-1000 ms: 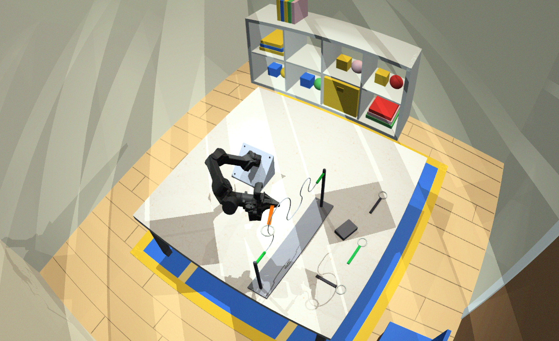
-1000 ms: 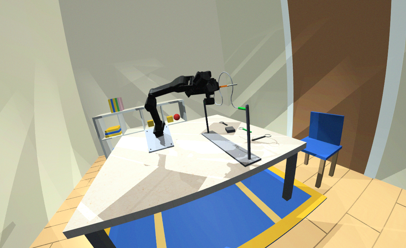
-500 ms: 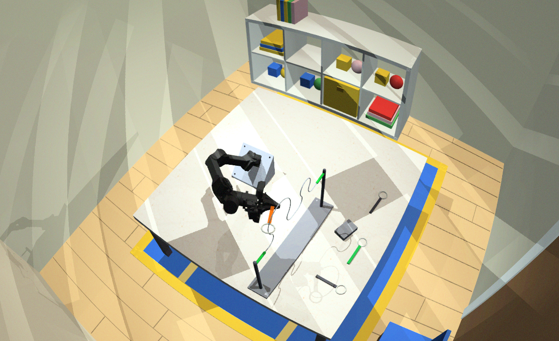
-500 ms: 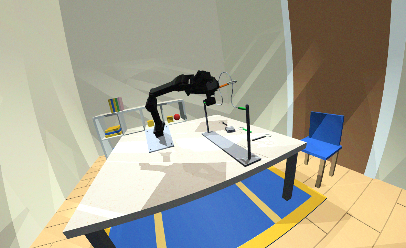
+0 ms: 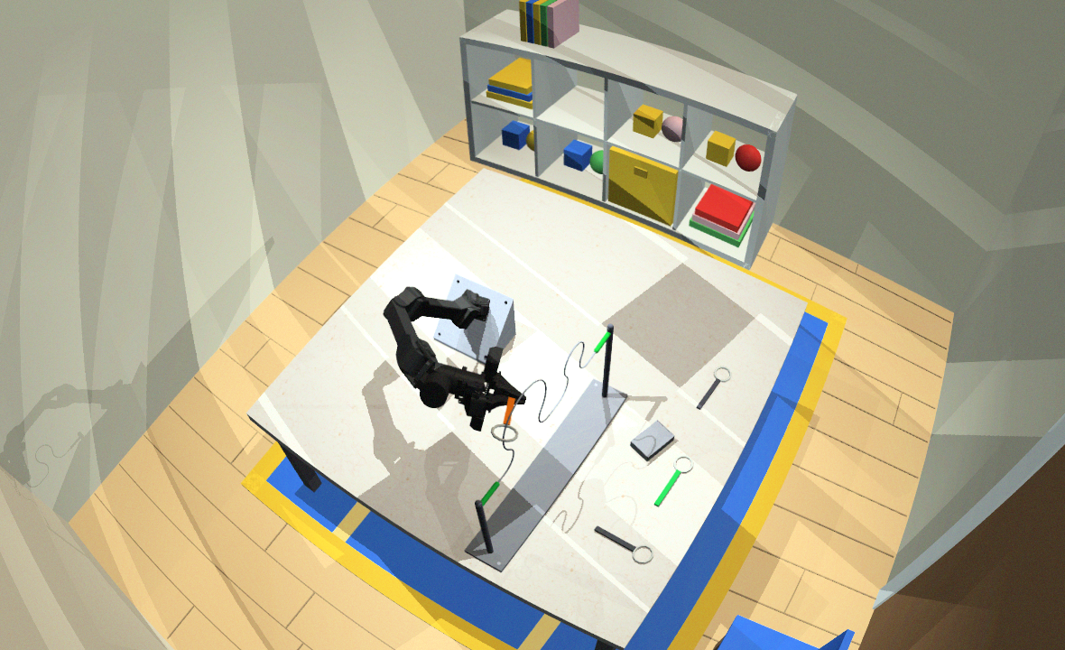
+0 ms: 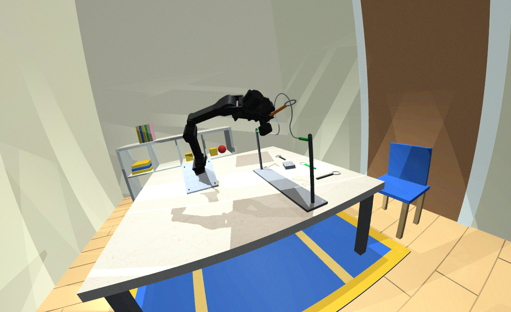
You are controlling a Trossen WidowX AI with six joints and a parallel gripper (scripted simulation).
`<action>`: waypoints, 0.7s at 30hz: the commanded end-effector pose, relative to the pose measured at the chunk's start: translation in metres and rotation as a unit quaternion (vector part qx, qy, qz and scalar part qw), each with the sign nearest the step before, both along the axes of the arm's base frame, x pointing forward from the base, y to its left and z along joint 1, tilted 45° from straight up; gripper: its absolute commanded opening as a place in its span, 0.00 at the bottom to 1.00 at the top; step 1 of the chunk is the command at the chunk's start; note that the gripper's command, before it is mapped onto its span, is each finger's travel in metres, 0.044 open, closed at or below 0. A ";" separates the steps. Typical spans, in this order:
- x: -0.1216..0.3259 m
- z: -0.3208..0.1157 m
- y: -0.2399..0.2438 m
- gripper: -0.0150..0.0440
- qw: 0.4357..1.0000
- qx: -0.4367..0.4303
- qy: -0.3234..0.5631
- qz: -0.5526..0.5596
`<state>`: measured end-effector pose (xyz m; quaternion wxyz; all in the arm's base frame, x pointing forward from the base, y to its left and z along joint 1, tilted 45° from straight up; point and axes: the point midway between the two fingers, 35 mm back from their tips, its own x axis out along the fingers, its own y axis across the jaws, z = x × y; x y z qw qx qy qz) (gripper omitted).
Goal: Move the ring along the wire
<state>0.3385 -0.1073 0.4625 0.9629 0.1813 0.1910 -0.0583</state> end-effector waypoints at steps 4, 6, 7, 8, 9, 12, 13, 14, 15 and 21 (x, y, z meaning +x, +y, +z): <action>0.000 0.001 -0.002 0.00 0.999 -0.046 0.006 -0.002; 0.000 0.000 -0.003 0.00 0.998 -0.059 0.008 -0.003; 0.000 0.000 -0.003 0.00 0.998 -0.065 0.009 -0.004; 0.000 0.000 -0.004 0.00 0.997 -0.071 0.010 -0.004; 0.000 0.000 -0.004 0.00 0.997 -0.078 0.011 -0.005; -0.001 0.000 -0.006 0.00 0.995 -0.096 0.014 -0.006; -0.001 0.000 -0.006 0.00 0.995 -0.103 0.015 -0.007; -0.001 -0.001 -0.006 0.00 0.994 -0.109 0.016 -0.008; -0.001 -0.001 -0.007 0.00 0.993 -0.115 0.017 -0.008; -0.001 -0.001 -0.010 0.00 0.988 -0.153 0.023 -0.011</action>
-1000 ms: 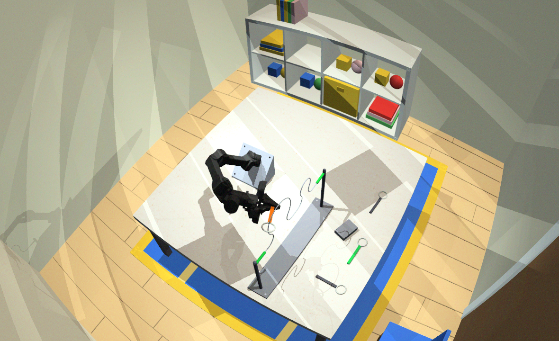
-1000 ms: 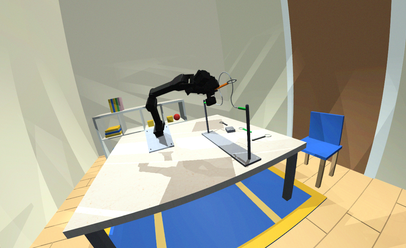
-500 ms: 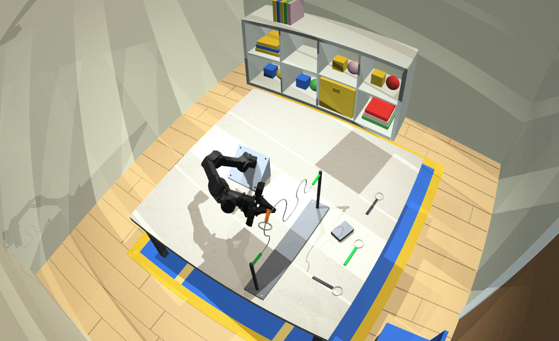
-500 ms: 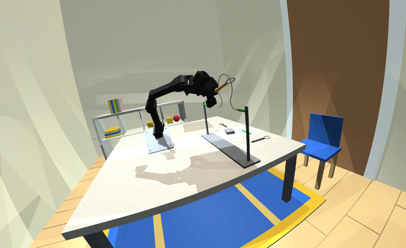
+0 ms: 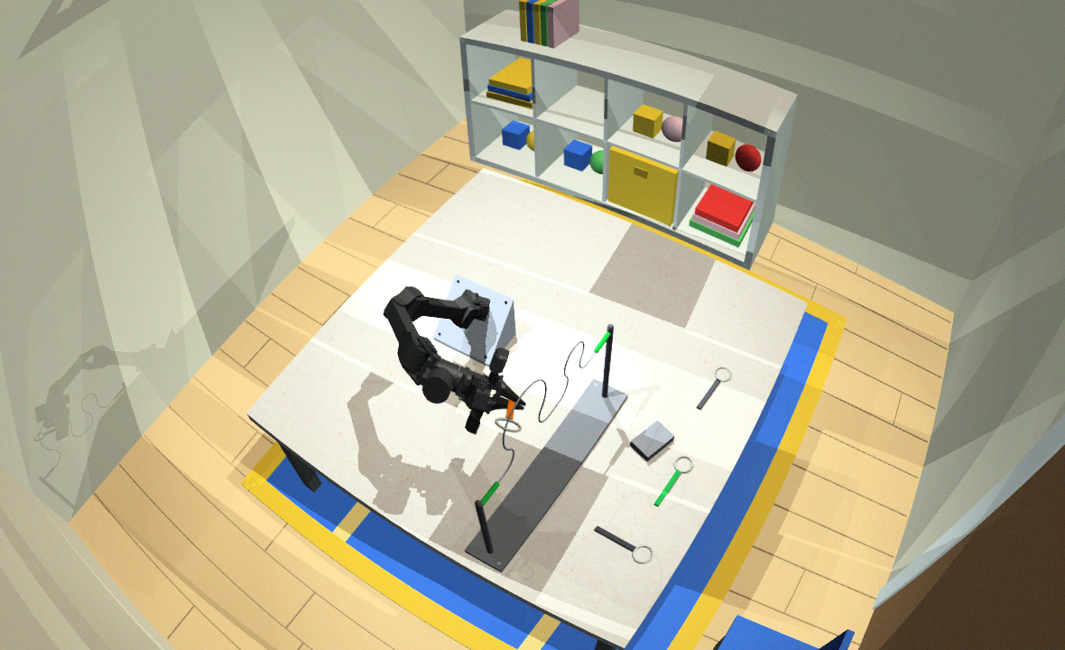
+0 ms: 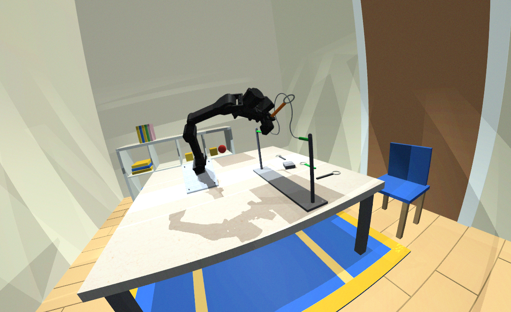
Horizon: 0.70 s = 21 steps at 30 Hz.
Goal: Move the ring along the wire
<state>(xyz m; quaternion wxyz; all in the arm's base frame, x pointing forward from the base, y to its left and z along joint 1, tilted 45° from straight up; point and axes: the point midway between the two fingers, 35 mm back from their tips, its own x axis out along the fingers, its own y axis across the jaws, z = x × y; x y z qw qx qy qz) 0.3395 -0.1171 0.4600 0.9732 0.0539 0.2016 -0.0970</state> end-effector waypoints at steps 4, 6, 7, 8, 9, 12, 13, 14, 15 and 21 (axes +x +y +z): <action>-0.002 0.001 -0.001 0.00 0.999 -0.047 0.004 -0.003; -0.002 0.001 -0.002 0.00 0.998 -0.059 0.006 -0.004; -0.002 0.001 -0.003 0.00 0.998 -0.066 0.007 -0.004; -0.002 0.001 -0.003 0.00 0.997 -0.072 0.008 -0.005; -0.002 0.001 -0.004 0.00 0.997 -0.078 0.009 -0.005; -0.003 0.001 -0.005 0.00 0.995 -0.097 0.012 -0.007; -0.003 0.001 -0.005 0.00 0.995 -0.103 0.012 -0.008; -0.003 0.001 -0.006 0.00 0.994 -0.110 0.013 -0.008; -0.003 0.001 -0.006 0.00 0.993 -0.116 0.014 -0.009; -0.003 0.002 -0.009 0.00 0.988 -0.154 0.019 -0.012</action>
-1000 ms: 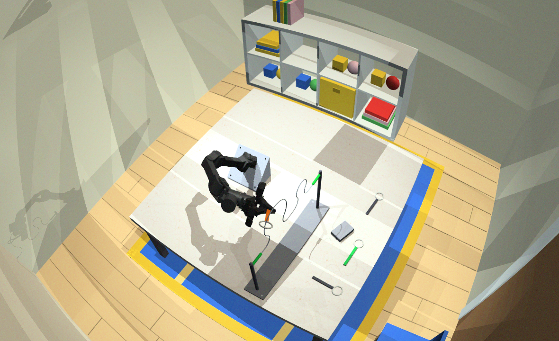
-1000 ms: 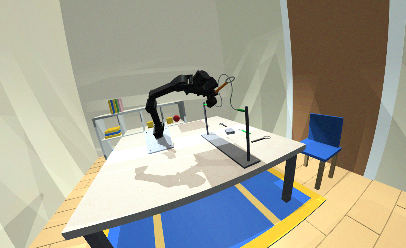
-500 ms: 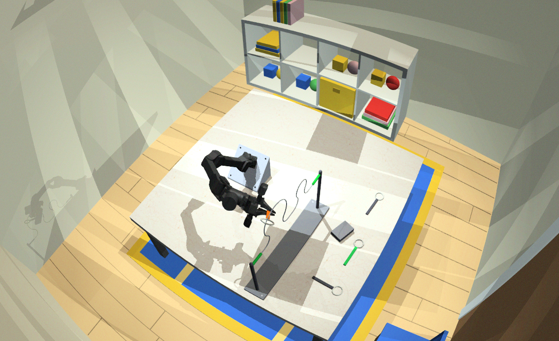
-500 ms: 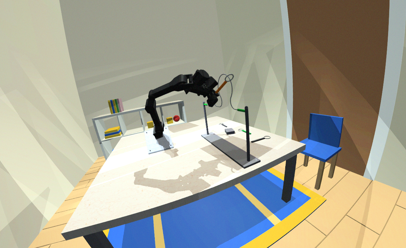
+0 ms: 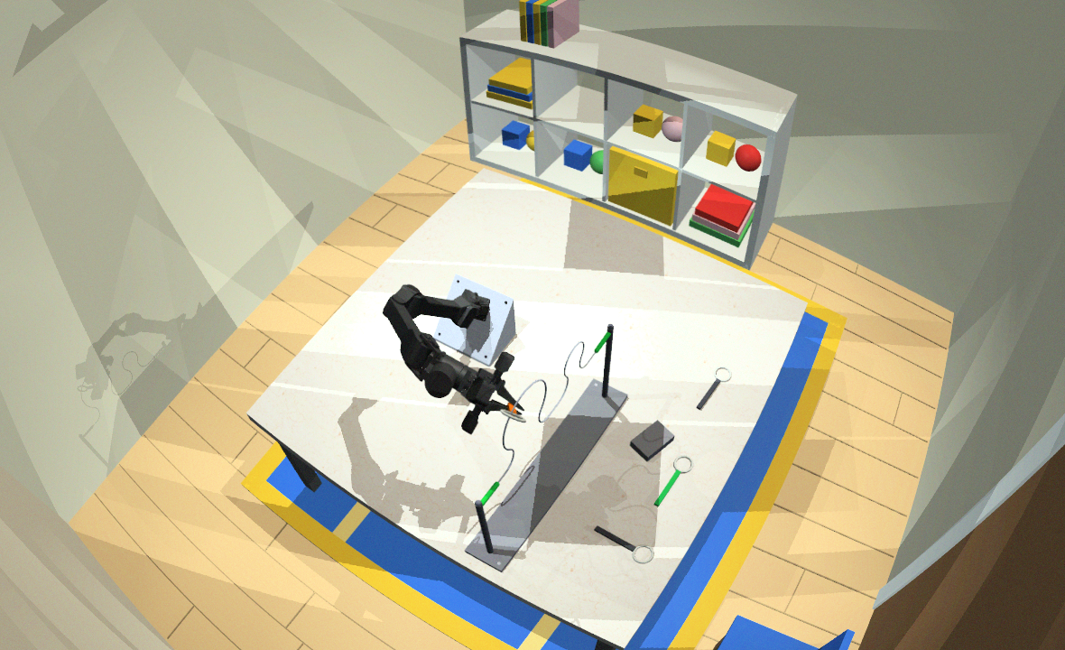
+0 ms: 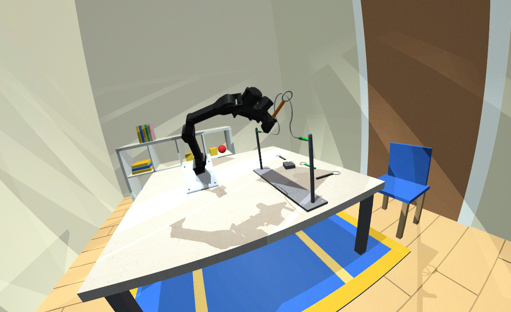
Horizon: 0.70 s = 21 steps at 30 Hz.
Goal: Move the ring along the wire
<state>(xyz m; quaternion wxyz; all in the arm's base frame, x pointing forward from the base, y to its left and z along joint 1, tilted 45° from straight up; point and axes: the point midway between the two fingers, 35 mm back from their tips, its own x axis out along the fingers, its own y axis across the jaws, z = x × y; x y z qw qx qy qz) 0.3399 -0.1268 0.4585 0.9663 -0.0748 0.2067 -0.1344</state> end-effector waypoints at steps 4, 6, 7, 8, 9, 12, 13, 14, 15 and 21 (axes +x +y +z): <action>-0.004 0.003 -0.001 0.00 0.999 -0.047 0.002 -0.003; -0.004 0.003 -0.002 0.00 0.998 -0.060 0.004 -0.004; -0.004 0.004 -0.002 0.00 0.998 -0.066 0.004 -0.005; -0.004 0.004 -0.003 0.00 0.997 -0.073 0.005 -0.005; -0.004 0.004 -0.003 0.00 0.997 -0.079 0.006 -0.006; -0.004 0.004 -0.004 0.00 0.995 -0.098 0.008 -0.007; -0.004 0.004 -0.005 0.00 0.994 -0.105 0.009 -0.008; -0.004 0.004 -0.005 0.00 0.994 -0.111 0.010 -0.008; -0.004 0.004 -0.006 0.00 0.993 -0.117 0.011 -0.009; -0.005 0.005 -0.008 0.00 0.988 -0.155 0.015 -0.012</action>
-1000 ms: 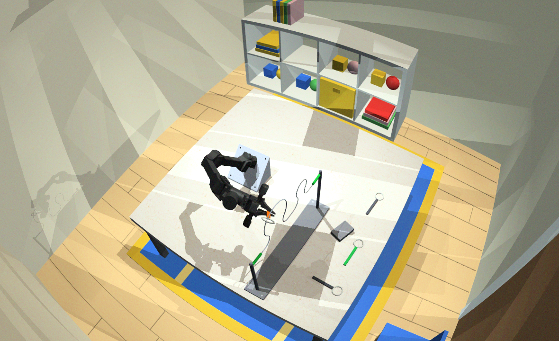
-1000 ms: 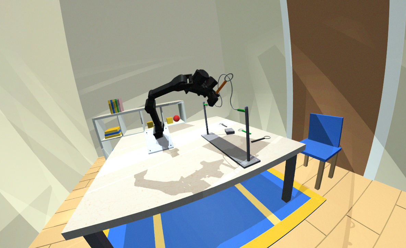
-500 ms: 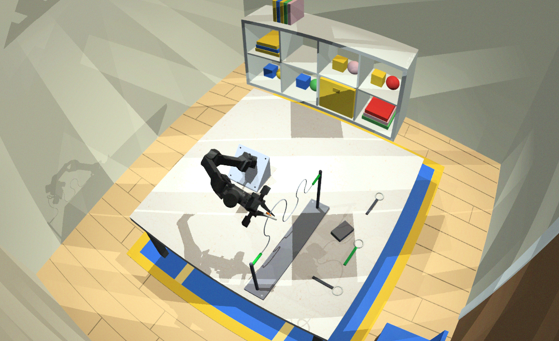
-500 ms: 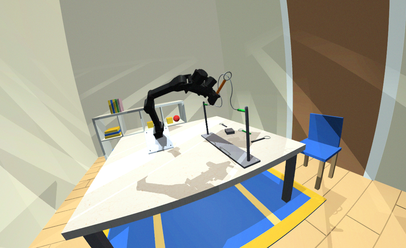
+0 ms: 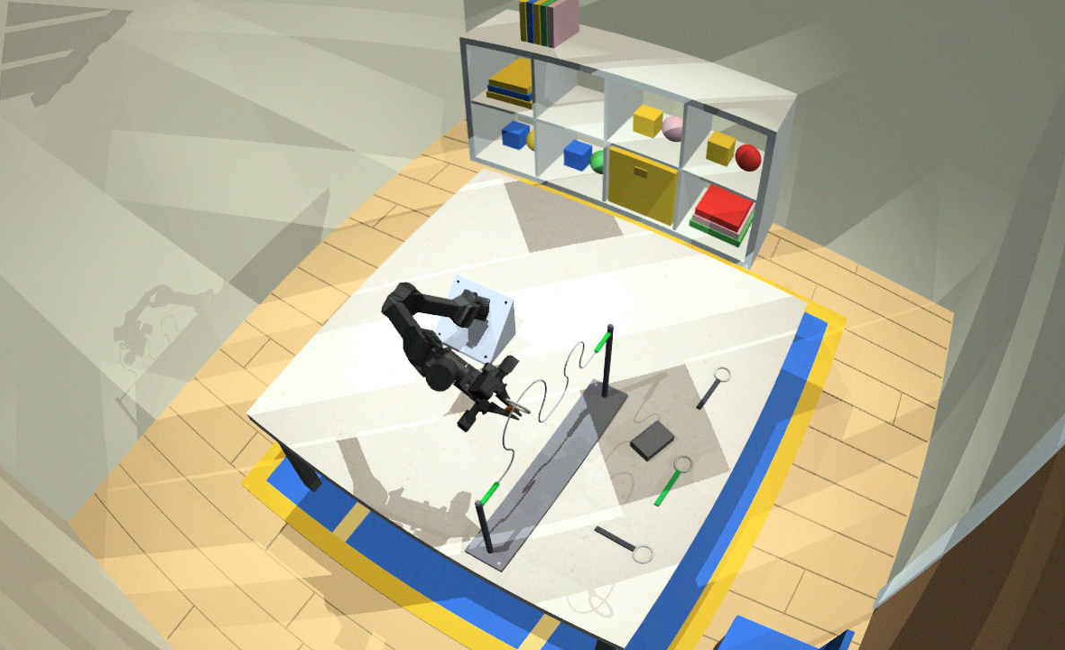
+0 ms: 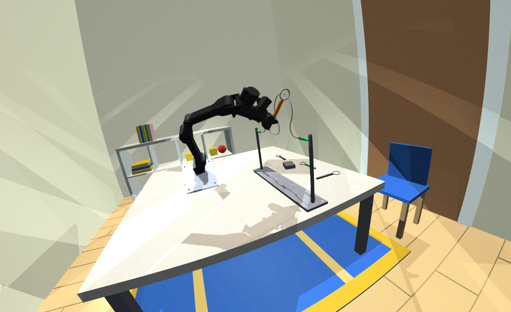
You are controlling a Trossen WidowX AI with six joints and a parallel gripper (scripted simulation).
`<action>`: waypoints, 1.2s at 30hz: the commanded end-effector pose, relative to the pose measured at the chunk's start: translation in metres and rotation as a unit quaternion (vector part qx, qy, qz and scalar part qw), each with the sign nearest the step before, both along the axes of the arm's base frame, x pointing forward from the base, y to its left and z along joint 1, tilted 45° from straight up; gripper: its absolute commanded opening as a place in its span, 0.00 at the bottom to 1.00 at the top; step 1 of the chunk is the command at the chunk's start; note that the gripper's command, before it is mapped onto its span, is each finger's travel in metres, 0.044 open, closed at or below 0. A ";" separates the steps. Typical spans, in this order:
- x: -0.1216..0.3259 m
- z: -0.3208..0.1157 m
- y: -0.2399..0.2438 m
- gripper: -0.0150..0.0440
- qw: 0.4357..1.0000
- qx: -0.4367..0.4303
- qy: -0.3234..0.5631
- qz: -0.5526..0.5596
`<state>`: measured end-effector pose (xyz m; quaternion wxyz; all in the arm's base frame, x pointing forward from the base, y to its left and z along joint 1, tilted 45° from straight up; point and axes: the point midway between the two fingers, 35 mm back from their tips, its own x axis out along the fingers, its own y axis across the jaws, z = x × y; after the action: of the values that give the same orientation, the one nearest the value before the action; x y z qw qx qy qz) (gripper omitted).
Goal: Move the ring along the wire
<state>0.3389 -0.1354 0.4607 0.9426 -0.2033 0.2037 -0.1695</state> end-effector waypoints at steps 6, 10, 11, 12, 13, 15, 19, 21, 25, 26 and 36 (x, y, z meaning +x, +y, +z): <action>-0.004 0.004 -0.002 0.00 0.998 -0.060 0.003 -0.004; -0.004 0.005 -0.003 0.00 0.996 -0.085 0.006 -0.005; -0.004 0.005 -0.004 0.00 0.996 -0.091 0.007 -0.005; -0.004 0.006 -0.004 0.00 0.995 -0.097 0.008 -0.006; -0.004 0.006 -0.004 0.00 0.995 -0.104 0.008 -0.006; -0.004 0.006 -0.005 0.00 0.993 -0.116 0.010 -0.006; -0.005 0.007 -0.006 0.00 0.990 -0.141 0.013 -0.007; -0.005 0.008 -0.007 0.00 0.988 -0.153 0.015 -0.008; -0.005 0.009 -0.008 0.00 0.984 -0.178 0.018 -0.009; -0.005 0.009 -0.009 0.00 0.983 -0.184 0.018 -0.009; -0.005 0.013 -0.012 0.00 0.969 -0.245 0.026 -0.010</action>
<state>0.3376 -0.1474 0.4696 0.8654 -0.4131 0.1878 -0.2127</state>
